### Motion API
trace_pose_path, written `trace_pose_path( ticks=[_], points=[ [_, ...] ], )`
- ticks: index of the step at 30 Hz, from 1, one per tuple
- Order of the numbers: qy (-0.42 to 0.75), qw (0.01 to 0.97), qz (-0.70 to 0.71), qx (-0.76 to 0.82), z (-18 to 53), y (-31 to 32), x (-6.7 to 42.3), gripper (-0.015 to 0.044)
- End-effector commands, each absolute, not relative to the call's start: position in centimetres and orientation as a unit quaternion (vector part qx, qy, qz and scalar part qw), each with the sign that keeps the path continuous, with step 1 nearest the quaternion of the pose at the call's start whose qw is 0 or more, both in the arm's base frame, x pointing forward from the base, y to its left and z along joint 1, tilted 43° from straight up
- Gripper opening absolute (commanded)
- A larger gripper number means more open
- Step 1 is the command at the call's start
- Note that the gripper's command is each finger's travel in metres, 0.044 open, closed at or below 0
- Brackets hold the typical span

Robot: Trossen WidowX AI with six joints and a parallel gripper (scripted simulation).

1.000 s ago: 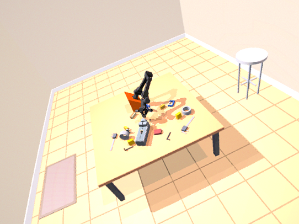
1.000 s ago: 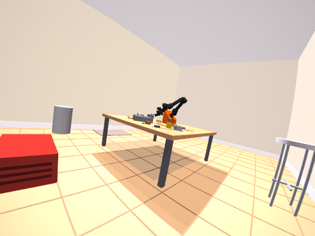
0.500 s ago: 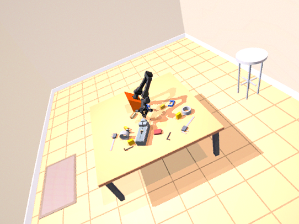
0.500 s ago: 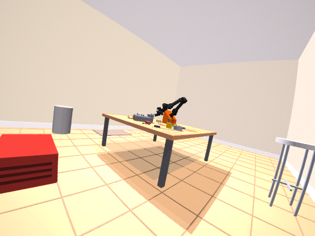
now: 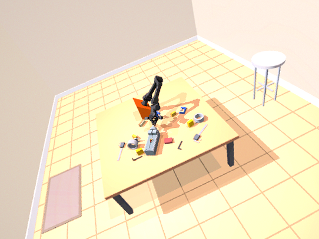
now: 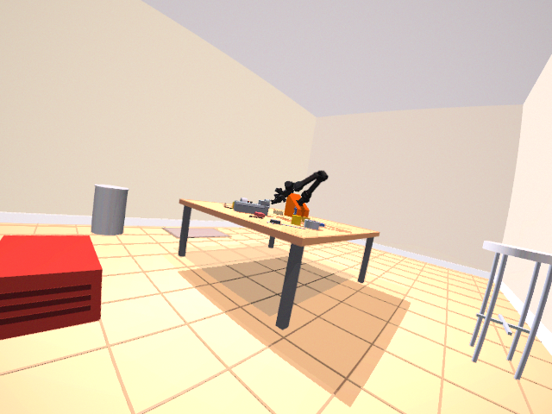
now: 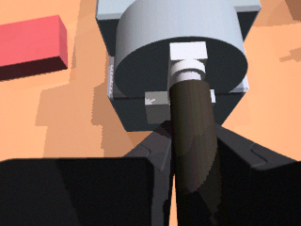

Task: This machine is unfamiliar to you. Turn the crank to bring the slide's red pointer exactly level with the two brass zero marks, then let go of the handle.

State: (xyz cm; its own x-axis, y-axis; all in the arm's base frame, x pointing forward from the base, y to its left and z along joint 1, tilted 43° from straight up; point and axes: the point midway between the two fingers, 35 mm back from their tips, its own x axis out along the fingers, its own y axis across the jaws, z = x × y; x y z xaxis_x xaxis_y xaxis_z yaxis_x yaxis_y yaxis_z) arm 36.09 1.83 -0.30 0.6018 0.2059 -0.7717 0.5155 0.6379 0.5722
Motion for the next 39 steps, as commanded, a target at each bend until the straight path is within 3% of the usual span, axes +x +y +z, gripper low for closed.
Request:
trace_pose_path(
  ticks=[1,39],
  points=[
    [0.431,0.796,-0.085,0.415,0.25,2.41,36.55,0.0],
    [0.431,0.796,-0.085,0.416,0.35,2.98,36.83,0.0]
  ],
)
